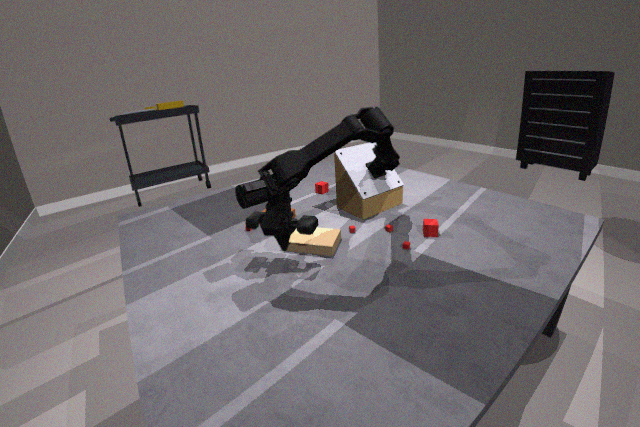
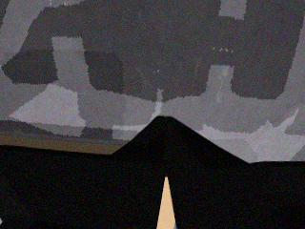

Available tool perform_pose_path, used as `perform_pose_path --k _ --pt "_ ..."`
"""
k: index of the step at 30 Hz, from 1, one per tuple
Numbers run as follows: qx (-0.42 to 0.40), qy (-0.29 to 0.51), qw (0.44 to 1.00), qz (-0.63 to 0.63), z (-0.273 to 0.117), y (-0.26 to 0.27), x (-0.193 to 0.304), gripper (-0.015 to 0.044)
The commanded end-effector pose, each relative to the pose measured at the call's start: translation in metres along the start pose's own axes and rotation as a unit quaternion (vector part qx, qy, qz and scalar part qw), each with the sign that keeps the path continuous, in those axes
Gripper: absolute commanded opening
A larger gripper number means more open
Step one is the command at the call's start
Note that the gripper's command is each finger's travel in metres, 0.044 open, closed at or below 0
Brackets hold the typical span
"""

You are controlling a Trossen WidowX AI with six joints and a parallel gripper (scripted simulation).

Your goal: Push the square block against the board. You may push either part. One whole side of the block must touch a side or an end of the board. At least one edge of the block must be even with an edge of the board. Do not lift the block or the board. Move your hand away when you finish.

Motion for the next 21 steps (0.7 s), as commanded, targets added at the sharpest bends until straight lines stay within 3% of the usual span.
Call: perform_pose_path --k 1,21 --pt "-0.006 0.004 1.0 0.006 0.016 0.002 0.003 0.0" --pt "-0.006 0.004 1.0 0.006 0.016 0.002 0.014 0.0"
Point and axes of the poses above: the point midway between the two fingers, 35 mm back from their tips, its own z axis out along the fingers, its own y axis across the jaws, x = y × z, the point moved 5 cm from there along -z, back along the fingers, and after that the axes turned 6 degrees about -z, right-handed, at the moved point
